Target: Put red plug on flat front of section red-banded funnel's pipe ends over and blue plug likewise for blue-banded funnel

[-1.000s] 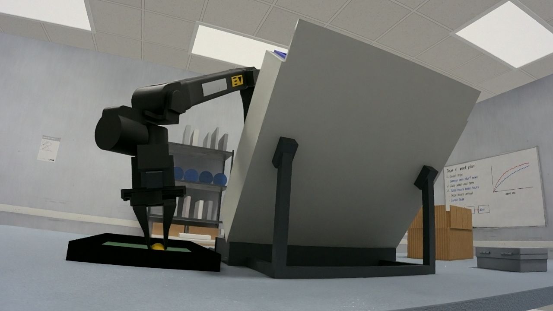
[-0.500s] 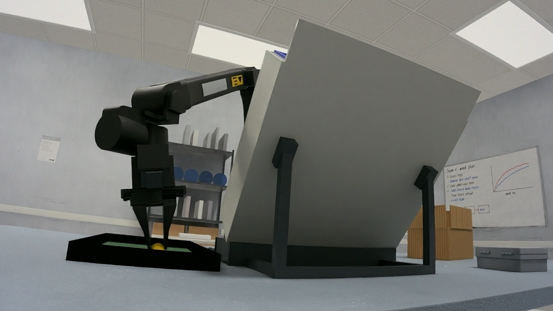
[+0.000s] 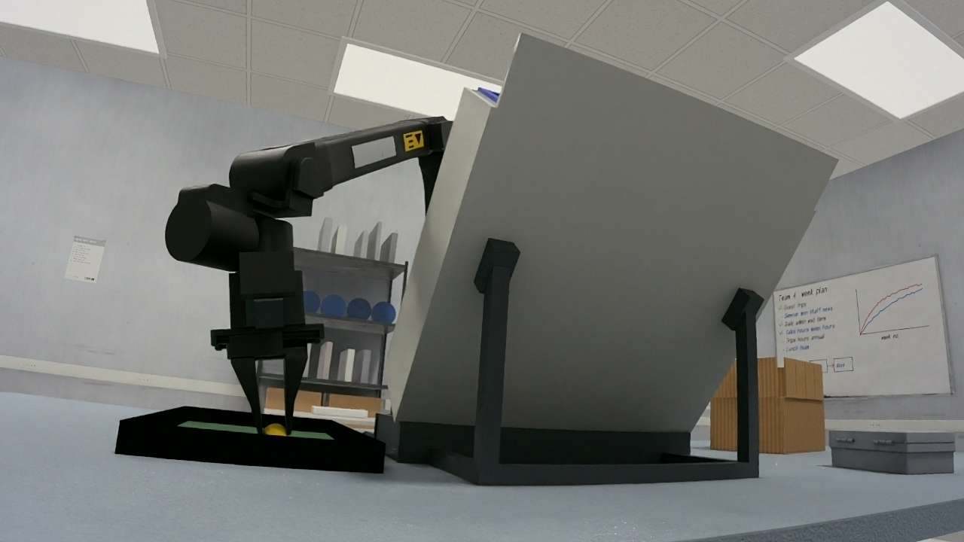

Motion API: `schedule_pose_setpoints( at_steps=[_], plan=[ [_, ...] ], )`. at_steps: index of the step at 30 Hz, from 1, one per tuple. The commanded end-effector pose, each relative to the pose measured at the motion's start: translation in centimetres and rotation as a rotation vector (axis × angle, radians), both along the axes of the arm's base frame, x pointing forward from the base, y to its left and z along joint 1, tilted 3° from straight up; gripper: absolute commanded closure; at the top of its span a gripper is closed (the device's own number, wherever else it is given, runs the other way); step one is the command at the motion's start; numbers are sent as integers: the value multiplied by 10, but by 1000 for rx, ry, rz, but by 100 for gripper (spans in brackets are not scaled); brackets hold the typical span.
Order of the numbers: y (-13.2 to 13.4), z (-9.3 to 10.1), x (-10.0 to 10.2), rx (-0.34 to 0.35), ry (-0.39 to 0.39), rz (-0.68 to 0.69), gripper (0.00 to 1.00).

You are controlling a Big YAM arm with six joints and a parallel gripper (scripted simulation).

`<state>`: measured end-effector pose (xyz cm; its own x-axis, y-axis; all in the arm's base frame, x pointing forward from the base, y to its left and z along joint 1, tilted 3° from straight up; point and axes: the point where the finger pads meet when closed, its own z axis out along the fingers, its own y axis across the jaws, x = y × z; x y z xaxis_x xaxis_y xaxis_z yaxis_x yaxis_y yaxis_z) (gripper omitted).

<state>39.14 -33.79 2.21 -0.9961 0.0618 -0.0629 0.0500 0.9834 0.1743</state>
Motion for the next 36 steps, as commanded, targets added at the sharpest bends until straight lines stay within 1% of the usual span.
schedule_pose_setpoints(
  at_steps=[1, 10, 25, 36],
  plan=[
    [-4, 8, 4, -14, -16, 1, 100],
    [-4, 8, 4, -14, -16, 1, 100],
    [2, 140, -3, 3, 7, 8, 100],
    [2, 140, -3, 4, 8, 8, 100]
  ],
)
